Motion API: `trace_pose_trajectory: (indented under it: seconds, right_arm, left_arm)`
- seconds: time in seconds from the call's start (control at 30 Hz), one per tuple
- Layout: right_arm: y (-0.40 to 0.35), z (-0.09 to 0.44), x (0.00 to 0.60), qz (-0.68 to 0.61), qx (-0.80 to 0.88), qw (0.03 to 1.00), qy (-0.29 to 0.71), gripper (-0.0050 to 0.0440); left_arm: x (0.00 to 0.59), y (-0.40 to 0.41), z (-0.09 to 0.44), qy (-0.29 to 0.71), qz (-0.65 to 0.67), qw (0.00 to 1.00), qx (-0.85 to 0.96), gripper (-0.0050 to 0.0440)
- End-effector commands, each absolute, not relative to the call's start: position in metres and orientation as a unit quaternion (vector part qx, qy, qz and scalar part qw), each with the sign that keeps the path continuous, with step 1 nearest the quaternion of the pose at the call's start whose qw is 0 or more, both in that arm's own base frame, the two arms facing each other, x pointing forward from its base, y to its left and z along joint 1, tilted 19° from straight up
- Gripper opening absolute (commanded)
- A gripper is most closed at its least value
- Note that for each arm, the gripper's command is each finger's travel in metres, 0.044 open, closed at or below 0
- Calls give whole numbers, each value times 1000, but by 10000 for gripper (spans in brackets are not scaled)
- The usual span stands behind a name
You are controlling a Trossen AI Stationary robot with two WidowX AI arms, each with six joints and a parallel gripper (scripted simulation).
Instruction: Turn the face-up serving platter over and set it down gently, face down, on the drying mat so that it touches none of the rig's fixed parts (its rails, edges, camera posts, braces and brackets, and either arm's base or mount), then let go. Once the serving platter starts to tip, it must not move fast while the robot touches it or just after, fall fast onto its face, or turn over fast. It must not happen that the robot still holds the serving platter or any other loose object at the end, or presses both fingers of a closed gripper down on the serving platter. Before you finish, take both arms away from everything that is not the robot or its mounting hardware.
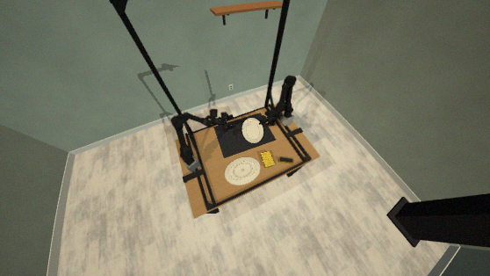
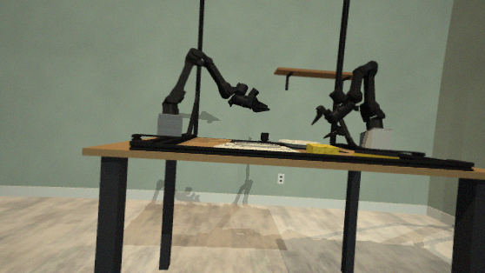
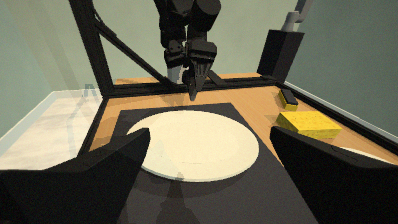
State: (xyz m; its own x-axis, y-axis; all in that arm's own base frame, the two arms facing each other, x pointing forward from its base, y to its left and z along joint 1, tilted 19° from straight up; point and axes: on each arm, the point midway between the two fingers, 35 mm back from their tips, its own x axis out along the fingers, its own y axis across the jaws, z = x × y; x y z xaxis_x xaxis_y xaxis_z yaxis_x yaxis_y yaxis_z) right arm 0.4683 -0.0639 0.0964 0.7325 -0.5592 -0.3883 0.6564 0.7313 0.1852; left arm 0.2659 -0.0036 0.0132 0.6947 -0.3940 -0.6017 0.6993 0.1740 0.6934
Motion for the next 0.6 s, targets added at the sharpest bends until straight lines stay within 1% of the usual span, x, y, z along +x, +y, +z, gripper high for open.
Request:
trace_pose_trajectory:
  seconds: [0.0,0.1,0.57]
  right_arm:
    - [-59,93,478,-343,171,913,140,440]
    - [-52,90,483,-349,186,910,125,440]
    - [-52,90,483,-349,186,910,125,440]
  left_arm:
    - [260,-1,8,119,-379,734,551,440]
    - [258,2,7,93,-382,708,587,440]
    - [260,0,-4,93,-382,708,587,440]
